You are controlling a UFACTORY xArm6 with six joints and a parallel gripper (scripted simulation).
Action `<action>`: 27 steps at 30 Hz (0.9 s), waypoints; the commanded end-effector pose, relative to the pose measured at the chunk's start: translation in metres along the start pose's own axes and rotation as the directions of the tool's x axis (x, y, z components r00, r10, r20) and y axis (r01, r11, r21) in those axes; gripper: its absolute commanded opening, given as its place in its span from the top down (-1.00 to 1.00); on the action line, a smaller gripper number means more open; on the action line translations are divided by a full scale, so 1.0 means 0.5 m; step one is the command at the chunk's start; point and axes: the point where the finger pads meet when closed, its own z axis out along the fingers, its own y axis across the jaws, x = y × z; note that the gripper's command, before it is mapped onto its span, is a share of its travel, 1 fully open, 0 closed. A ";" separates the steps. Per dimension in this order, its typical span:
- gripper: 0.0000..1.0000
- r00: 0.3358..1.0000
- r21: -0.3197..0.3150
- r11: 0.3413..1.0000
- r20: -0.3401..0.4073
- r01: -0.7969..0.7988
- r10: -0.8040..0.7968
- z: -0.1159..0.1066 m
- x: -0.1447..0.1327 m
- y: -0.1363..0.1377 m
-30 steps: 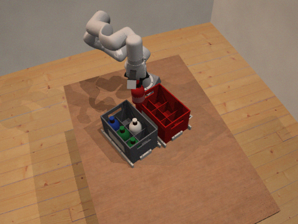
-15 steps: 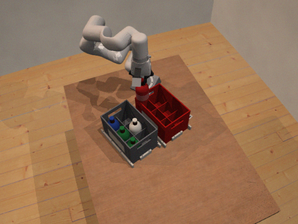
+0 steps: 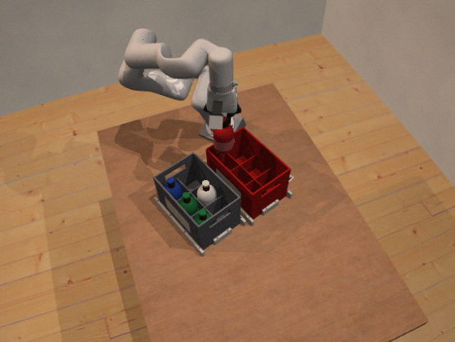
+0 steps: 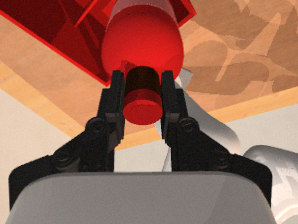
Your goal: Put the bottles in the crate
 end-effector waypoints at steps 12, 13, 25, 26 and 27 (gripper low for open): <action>1.00 1.000 0.002 1.000 -0.003 -0.002 0.002 -0.002 0.001 -0.001; 1.00 1.000 0.002 1.000 -0.003 -0.002 0.002 -0.002 0.001 -0.001; 1.00 1.000 0.002 1.000 -0.003 -0.002 0.002 -0.002 0.003 0.000; 1.00 1.000 0.002 1.000 -0.003 -0.002 0.002 -0.002 0.003 0.000; 1.00 1.000 0.002 1.000 -0.003 -0.002 0.002 -0.002 0.003 0.000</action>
